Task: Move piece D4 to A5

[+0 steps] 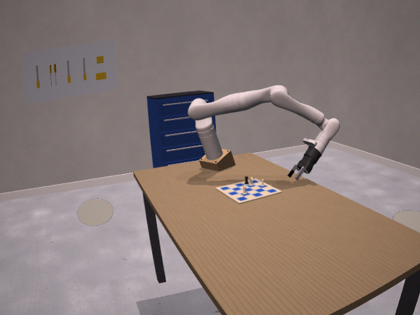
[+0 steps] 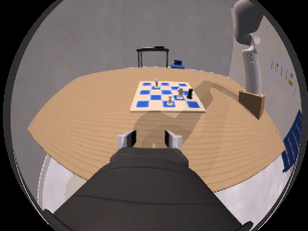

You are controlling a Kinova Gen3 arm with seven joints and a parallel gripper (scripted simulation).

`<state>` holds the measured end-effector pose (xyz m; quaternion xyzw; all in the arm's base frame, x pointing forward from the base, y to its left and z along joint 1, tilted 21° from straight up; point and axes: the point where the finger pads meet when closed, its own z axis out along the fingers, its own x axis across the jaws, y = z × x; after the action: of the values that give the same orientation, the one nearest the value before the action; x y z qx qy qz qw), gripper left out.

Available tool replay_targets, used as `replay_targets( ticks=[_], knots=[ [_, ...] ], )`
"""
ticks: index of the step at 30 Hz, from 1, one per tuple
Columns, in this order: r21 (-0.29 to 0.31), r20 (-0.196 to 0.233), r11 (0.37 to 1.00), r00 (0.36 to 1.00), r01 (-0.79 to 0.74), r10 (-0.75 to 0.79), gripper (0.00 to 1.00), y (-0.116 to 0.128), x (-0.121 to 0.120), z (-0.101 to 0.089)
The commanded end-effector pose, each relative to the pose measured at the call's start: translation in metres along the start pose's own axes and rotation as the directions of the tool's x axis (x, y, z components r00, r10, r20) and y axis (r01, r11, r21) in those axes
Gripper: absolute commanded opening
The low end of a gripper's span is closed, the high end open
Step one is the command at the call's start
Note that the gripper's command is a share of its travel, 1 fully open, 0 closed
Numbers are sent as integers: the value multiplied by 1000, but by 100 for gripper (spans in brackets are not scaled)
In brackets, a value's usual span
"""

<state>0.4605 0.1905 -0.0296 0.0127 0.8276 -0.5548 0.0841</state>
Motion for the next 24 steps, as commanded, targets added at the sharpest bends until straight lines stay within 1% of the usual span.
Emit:
replay_targets(
  ticks=[1,8,11,14,17,19,24],
  knots=[
    [-1,1,1000,1000,-1,1,100,-1,-1,-1],
    [-1,1,1000,1000,-1,1,100,-1,-1,-1],
    [-1,1,1000,1000,-2,2,100,-5,-1,-5],
    [-1,1,1000,1000,-2,2,100,-13,-1,-13],
    [-1,1,1000,1000,-2,2,100,-27,-2,-25],
    [-1,1,1000,1000,-2,2,100,-27,-2,-25],
    [-1,1,1000,1000,-2,2,100,-52,-3,-48]
  ],
)
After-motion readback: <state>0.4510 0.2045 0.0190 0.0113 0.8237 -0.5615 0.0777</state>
